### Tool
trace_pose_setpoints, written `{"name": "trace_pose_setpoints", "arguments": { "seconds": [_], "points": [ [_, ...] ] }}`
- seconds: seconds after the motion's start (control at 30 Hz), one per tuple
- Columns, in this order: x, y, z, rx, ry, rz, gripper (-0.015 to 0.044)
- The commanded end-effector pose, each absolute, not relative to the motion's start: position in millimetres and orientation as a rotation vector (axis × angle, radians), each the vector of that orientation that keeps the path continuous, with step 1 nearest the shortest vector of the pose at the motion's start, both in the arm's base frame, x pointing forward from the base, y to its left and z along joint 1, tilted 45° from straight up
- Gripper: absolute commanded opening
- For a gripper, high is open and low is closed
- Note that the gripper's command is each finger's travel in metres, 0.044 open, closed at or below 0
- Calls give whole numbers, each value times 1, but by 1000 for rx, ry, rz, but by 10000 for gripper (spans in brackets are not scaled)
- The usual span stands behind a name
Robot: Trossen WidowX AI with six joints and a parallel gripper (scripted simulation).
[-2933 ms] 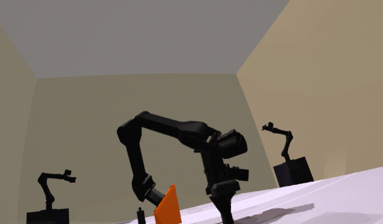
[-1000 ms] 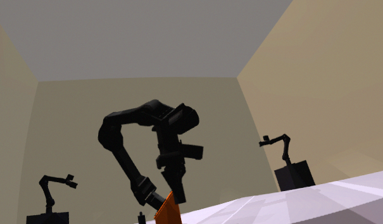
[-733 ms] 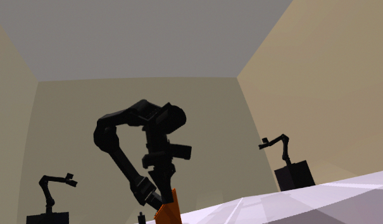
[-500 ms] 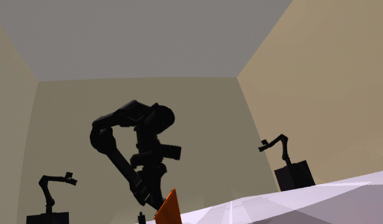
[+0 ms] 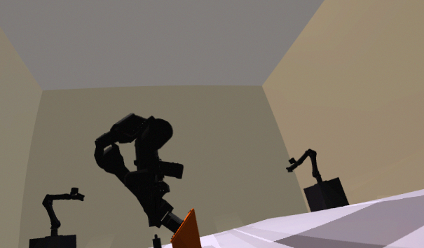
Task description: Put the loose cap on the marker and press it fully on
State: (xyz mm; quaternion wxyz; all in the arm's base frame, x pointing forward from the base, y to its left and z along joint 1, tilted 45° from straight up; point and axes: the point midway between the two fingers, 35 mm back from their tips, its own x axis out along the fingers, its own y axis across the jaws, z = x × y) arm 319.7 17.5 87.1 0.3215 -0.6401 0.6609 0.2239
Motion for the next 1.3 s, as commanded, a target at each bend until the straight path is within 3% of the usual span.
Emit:
{"name": "trace_pose_setpoints", "arguments": {
  "seconds": [0.0, 1.27],
  "points": [
    [319, 13, 85, -1691, 1739, 589, 0],
    [320, -24, 49, -1692, 1740, 587, 0]
  ]
}}
